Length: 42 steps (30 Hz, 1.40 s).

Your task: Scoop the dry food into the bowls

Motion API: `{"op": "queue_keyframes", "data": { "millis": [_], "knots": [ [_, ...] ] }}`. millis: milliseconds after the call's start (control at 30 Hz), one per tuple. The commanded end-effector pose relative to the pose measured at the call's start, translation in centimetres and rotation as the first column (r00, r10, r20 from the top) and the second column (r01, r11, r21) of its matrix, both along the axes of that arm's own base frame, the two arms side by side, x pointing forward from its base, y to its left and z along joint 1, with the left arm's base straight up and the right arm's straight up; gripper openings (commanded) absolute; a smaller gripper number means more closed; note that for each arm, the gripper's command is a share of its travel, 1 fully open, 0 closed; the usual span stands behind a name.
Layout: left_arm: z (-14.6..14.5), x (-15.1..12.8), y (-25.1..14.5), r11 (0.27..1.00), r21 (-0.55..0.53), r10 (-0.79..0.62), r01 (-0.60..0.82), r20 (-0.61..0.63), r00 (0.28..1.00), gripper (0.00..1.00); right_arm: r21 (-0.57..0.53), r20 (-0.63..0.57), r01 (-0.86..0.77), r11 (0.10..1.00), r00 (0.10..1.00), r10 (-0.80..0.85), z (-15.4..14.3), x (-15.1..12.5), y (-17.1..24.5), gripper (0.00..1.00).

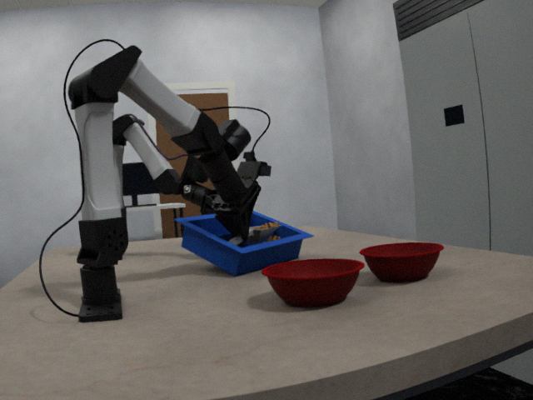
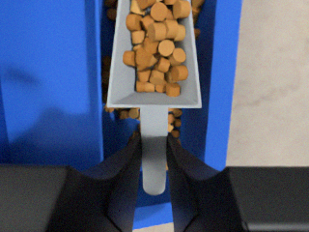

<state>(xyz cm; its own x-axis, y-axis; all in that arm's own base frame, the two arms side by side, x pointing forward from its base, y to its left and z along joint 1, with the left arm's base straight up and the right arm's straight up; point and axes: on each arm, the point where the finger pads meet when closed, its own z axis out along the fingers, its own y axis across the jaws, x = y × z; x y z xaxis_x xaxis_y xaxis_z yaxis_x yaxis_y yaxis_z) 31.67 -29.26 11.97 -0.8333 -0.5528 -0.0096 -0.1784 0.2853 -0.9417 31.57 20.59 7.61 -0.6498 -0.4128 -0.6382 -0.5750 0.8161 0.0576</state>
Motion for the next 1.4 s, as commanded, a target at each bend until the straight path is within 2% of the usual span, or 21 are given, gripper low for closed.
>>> {"op": "queue_keyframes", "data": {
  "millis": [0,233,300,467,533,633,1100,1133,1367],
  "knots": [
    [4.6,0.8,-0.7,0.998,-0.049,-0.027,0.034,0.143,0.989,0.0,0.051,0.139,0.024,0.998,0.99,-0.031,2.3,1.5,0.5,0.0],
    [4.6,0.8,-0.7,0.998,-0.049,-0.027,0.034,0.143,0.989,0.0,0.059,0.23,0.038,0.998,0.972,-0.05,2.5,1.1,0.6,0.0],
    [4.6,0.8,-0.7,0.998,-0.049,-0.027,0.034,0.143,0.989,0.0,0.048,0.192,0.008,0.999,0.981,-0.017,2.2,0.8,0.7,0.0],
    [4.6,0.8,-0.7,0.998,-0.049,-0.027,0.034,0.143,0.989,0.0,0.063,0.212,0.012,0.998,0.977,-0.025,3.0,1.3,0.4,0.0],
    [4.6,0.8,-0.7,0.998,-0.049,-0.027,0.034,0.143,0.989,0.0,0.048,0.19,0.014,0.999,0.982,-0.023,1.9,0.6,0.0,0.0],
    [4.6,0.8,-0.7,0.998,-0.049,-0.027,0.034,0.143,0.989,0.0,0.073,0.234,0.01,0.997,0.972,-0.026,3.7,1.4,1.1,0.0],
    [4.6,0.8,-0.7,0.998,-0.049,-0.027,0.034,0.143,0.989,0.0,0.069,0.228,0.014,0.997,0.973,-0.03,3.5,1.5,1.0,0.0],
    [4.6,0.8,-0.7,0.998,-0.049,-0.027,0.034,0.143,0.989,0.0,0.045,0.167,0.03,0.999,0.985,-0.037,3.4,0.5,0.0,0.0],
    [4.6,0.8,-0.7,0.998,-0.049,-0.027,0.034,0.143,0.989,0.0,0.055,0.164,0.034,0.998,0.985,-0.042,6.1,0.5,0.1,0.0]
  ]
}}
